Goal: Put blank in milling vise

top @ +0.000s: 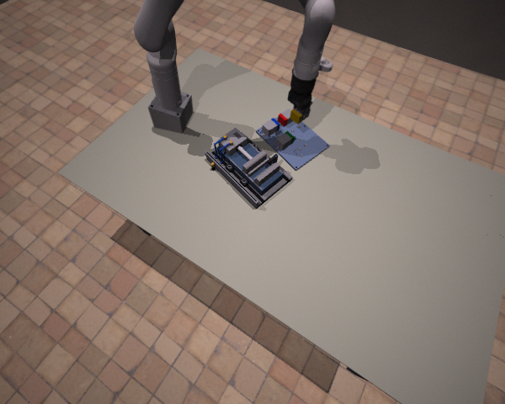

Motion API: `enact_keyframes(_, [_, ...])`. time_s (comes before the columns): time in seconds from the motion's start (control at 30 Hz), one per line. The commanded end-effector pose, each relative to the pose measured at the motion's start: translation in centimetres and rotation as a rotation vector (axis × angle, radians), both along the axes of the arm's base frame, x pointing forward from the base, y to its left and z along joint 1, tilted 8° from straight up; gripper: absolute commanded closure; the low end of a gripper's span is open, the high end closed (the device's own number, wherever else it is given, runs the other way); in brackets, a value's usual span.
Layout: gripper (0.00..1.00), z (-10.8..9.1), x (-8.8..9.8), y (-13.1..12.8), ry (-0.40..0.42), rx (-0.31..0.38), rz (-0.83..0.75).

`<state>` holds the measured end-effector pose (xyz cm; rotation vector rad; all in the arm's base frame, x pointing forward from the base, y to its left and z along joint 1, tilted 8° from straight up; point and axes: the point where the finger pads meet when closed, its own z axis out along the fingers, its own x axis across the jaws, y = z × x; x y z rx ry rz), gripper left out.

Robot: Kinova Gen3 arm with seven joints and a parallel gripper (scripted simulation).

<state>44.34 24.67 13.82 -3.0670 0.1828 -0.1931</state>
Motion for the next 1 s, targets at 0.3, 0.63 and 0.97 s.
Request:
enact_keyframes(0.3, [1.00, -0.1, 0.3, -3.2, -0.004, 0.005, 0.001])
enact_keyframes(0.63, [1.00, -0.5, 0.3, -5.4, -0.002, 0.001, 0.002])
enact_keyframes(0.97, [1.00, -0.7, 0.6, -8.7, -0.005, 0.007, 0.002])
